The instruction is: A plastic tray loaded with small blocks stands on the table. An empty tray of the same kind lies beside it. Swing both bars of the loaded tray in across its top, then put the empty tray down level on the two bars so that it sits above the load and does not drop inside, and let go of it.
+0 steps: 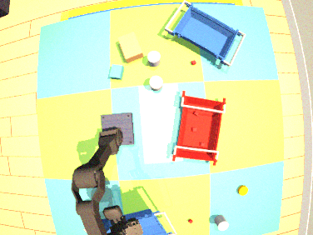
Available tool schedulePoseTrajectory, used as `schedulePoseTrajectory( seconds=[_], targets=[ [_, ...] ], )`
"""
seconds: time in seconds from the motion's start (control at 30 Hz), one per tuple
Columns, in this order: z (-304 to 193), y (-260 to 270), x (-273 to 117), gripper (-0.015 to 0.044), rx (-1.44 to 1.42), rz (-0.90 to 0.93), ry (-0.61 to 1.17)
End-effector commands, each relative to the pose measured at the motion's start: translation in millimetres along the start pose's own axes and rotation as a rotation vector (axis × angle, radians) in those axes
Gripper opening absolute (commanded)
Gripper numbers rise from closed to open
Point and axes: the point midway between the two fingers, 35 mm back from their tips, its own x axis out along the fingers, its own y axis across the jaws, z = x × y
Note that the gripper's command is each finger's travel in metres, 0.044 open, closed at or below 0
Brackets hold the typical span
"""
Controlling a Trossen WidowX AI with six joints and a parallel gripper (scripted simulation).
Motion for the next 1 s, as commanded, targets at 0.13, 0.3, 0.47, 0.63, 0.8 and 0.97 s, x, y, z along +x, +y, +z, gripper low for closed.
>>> schedulePoseTrajectory(
  seconds=[0.13,0.3,0.47,0.63,0.8,0.97],
  targets=[
    [-1,-3,-8,0.0,0.003,-0.03,0.005],
    [-1,-3,-8,0.0,0.003,-0.03,0.005],
    [2,-3,-8,0.0,-0.003,-0.03,0.005],
    [21,-5,-7,0.0,-0.045,-0.029,0.003],
    [40,-6,-7,0.0,-0.088,-0.029,0.001],
    [59,-6,-7,0.0,-0.132,-0.028,-0.001]
  ],
)
